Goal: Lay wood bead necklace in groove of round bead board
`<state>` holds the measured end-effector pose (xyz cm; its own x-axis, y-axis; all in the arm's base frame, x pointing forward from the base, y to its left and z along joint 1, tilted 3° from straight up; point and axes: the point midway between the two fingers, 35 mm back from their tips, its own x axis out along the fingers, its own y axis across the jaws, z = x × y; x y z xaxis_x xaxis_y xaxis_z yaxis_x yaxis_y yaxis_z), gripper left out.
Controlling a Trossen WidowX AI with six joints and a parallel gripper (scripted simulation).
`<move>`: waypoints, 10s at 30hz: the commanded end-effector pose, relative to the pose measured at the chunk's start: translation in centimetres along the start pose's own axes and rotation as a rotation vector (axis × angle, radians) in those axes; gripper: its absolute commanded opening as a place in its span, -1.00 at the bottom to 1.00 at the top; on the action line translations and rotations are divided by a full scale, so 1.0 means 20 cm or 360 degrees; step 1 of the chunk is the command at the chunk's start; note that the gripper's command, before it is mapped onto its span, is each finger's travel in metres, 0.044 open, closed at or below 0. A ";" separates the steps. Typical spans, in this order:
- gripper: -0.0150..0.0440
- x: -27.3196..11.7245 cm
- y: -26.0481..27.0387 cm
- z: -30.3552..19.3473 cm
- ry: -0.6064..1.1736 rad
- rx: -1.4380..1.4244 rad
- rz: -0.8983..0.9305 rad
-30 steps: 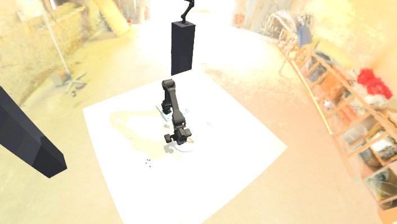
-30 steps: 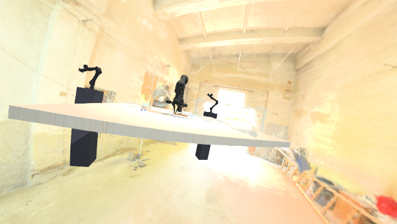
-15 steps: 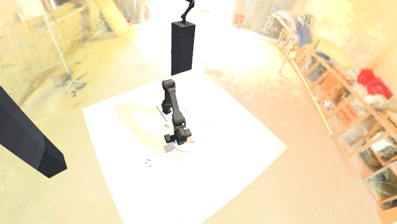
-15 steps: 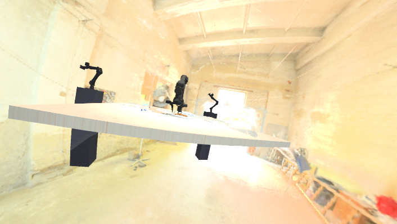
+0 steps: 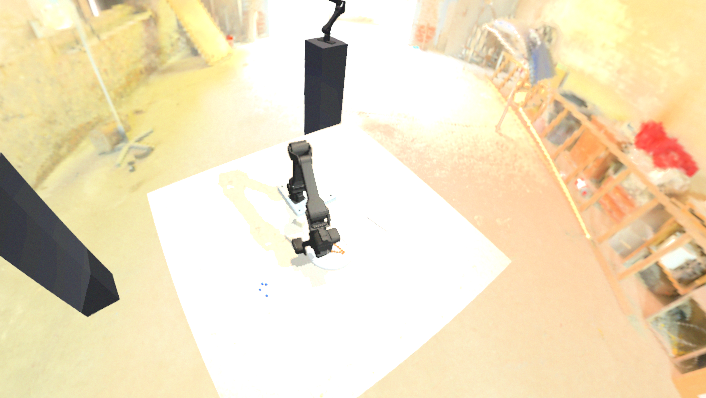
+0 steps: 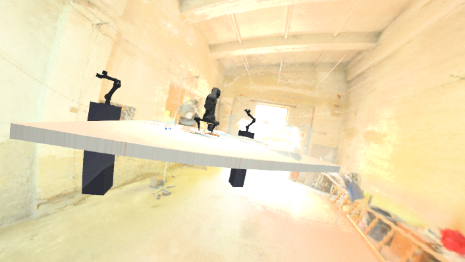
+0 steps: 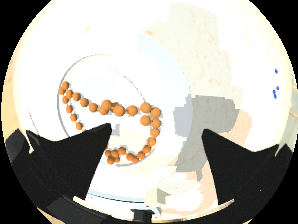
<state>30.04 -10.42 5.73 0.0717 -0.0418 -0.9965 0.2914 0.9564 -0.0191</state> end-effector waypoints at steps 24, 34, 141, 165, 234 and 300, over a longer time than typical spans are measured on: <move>0.02 -0.15 0.34 -0.11 -0.0007 -0.0890 0.0017; -0.08 -0.13 0.38 -0.13 -0.0007 -0.1026 0.0018; -0.49 -0.01 0.60 -0.21 -0.0007 -0.1025 0.0024; 0.58 0.00 0.61 -0.19 -0.0039 -0.1033 0.0035; -0.08 -0.13 0.19 -0.16 -0.0023 -0.2212 -0.0008; -0.49 0.02 0.19 -0.16 -0.0010 -0.2215 0.0000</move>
<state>28.06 -5.83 4.89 0.0769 -0.0396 -0.9963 -0.8864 0.4547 -0.0865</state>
